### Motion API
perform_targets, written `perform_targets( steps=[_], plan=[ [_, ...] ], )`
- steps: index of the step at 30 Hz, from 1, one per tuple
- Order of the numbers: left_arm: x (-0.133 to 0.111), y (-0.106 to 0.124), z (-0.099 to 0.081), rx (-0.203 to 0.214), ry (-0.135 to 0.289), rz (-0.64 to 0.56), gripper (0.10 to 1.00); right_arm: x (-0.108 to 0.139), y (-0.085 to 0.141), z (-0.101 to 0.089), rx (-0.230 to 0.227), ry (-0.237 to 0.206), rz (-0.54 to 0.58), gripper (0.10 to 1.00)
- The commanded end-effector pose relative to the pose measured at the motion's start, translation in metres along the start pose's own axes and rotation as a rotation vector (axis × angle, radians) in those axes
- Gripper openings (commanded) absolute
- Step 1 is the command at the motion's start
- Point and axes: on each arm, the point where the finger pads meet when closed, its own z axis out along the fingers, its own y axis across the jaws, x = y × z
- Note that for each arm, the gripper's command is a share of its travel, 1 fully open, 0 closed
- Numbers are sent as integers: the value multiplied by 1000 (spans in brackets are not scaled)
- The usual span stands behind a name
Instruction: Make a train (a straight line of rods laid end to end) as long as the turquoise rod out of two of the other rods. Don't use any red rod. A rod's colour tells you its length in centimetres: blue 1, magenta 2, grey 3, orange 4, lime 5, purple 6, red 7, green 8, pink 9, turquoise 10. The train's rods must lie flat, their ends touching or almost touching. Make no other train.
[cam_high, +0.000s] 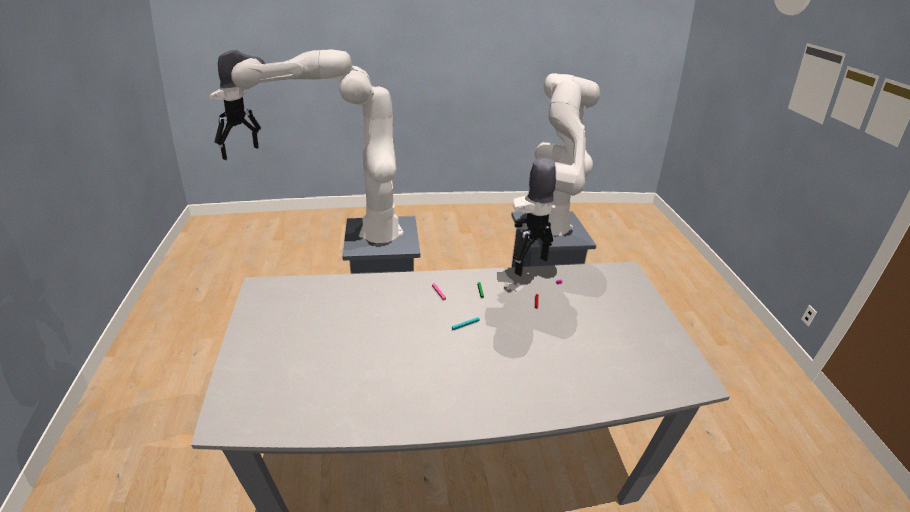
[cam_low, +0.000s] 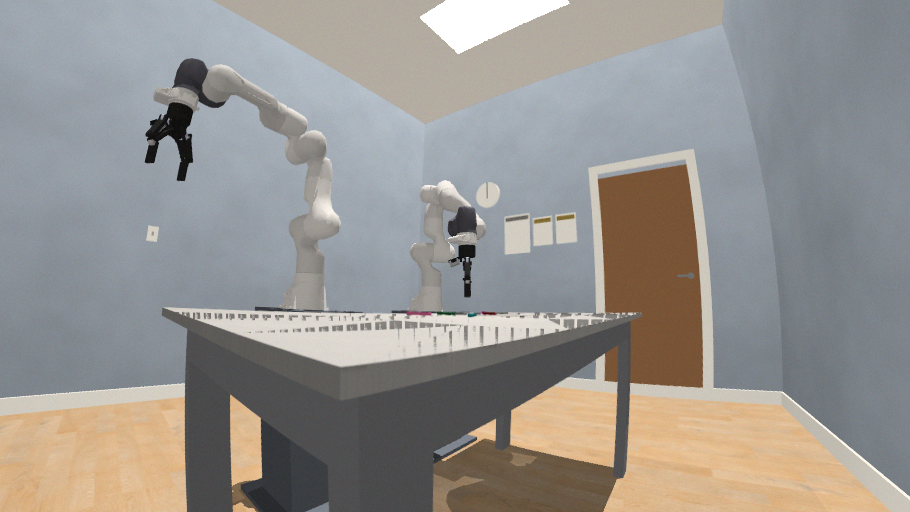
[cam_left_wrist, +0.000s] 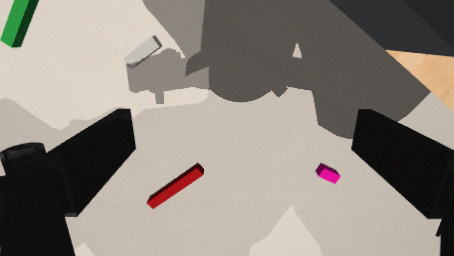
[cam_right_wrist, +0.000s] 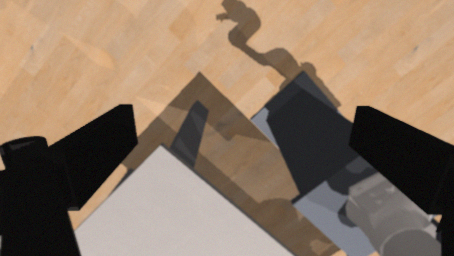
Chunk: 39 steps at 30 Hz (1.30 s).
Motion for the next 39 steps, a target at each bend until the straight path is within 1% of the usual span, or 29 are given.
perform_targets(
  steps=[1, 4, 6, 7, 21, 23, 24, 27, 39],
  plan=[
    [4, -5, 1, 1, 21, 166, 1000, 2, 1, -1, 1, 6, -5, 1000],
    [6, -10, 1, 1, 21, 218, 1000, 2, 1, -1, 1, 6, -5, 1000],
    [6, -10, 1, 1, 21, 218, 1000, 2, 1, -1, 1, 6, -5, 1000],
    [9, -15, 1, 2, 21, 265, 1000, 2, 1, -1, 1, 6, -5, 1000],
    [23, -38, 2, 5, 22, 507, 1000, 2, 1, -1, 1, 6, -5, 1000],
    [23, -38, 2, 5, 22, 507, 1000, 2, 1, -1, 1, 6, -5, 1000],
    [26, -43, 3, 6, 22, 555, 1000, 2, 1, -1, 1, 6, -5, 1000],
    [29, -48, 3, 7, 22, 605, 1000, 2, 1, -1, 1, 6, -5, 1000],
    [30, -48, 3, 7, 22, 612, 1000, 2, 1, -1, 1, 6, -5, 1000]
  ],
)
